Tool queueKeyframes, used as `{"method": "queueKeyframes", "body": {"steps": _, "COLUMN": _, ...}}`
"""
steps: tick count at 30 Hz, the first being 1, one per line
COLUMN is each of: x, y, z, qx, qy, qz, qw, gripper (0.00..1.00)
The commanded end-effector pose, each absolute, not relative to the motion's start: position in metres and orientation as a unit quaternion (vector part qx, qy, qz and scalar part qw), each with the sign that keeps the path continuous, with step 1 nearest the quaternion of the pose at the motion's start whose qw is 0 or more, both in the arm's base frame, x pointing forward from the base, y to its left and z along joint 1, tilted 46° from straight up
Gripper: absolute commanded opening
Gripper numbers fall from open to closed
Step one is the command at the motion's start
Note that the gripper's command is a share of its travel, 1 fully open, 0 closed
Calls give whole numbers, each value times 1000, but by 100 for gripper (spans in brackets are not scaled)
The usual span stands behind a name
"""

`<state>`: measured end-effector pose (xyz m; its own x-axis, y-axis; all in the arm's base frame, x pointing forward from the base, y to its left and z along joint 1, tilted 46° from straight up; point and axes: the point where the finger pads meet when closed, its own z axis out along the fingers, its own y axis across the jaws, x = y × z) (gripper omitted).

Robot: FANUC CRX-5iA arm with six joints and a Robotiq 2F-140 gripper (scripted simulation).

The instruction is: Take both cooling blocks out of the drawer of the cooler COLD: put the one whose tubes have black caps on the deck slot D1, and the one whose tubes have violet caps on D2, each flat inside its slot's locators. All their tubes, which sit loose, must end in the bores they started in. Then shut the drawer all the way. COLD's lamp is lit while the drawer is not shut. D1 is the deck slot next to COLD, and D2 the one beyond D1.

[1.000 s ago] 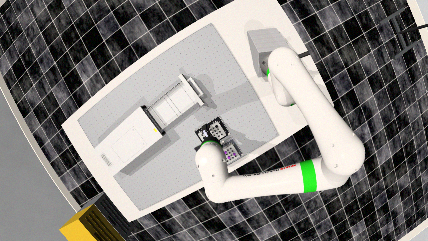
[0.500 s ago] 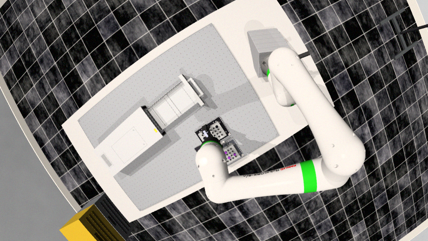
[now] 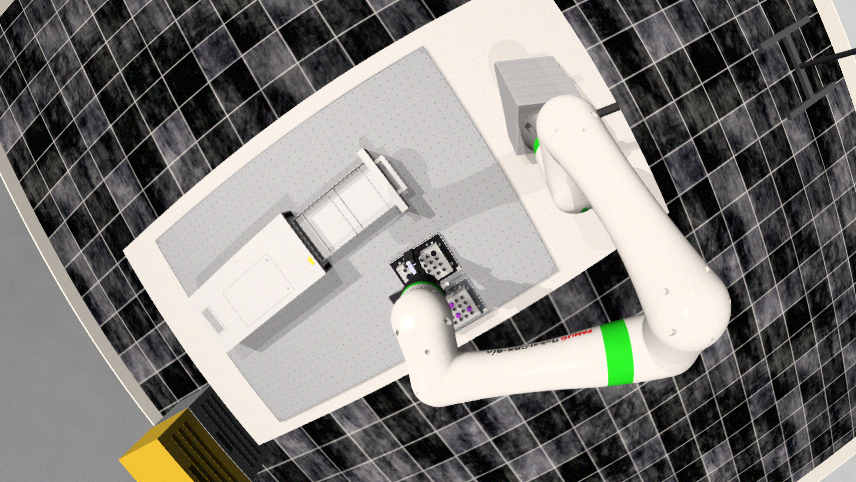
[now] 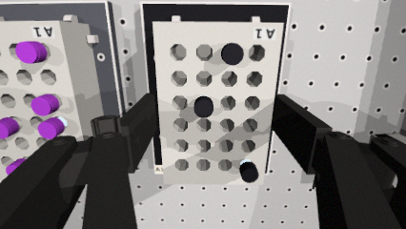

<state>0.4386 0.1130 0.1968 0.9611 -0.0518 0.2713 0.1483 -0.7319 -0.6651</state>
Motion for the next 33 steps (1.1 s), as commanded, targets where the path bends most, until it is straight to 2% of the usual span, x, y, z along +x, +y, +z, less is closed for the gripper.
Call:
{"method": "queueKeyframes", "body": {"steps": 1, "x": 439, "y": 112, "z": 197, "qx": -920, "qy": -26, "qz": -138, "qw": 365, "gripper": 66}}
{"method": "queueKeyframes", "body": {"steps": 16, "x": 439, "y": 112, "z": 197, "qx": -920, "qy": -26, "qz": -138, "qw": 365, "gripper": 66}}
{"method": "queueKeyframes", "body": {"steps": 17, "x": 432, "y": 92, "z": 218, "qx": -920, "qy": -26, "qz": -138, "qw": 365, "gripper": 66}}
{"method": "queueKeyframes", "body": {"steps": 33, "x": 428, "y": 80, "z": 231, "qx": -921, "qy": -26, "qz": -138, "qw": 365, "gripper": 66}}
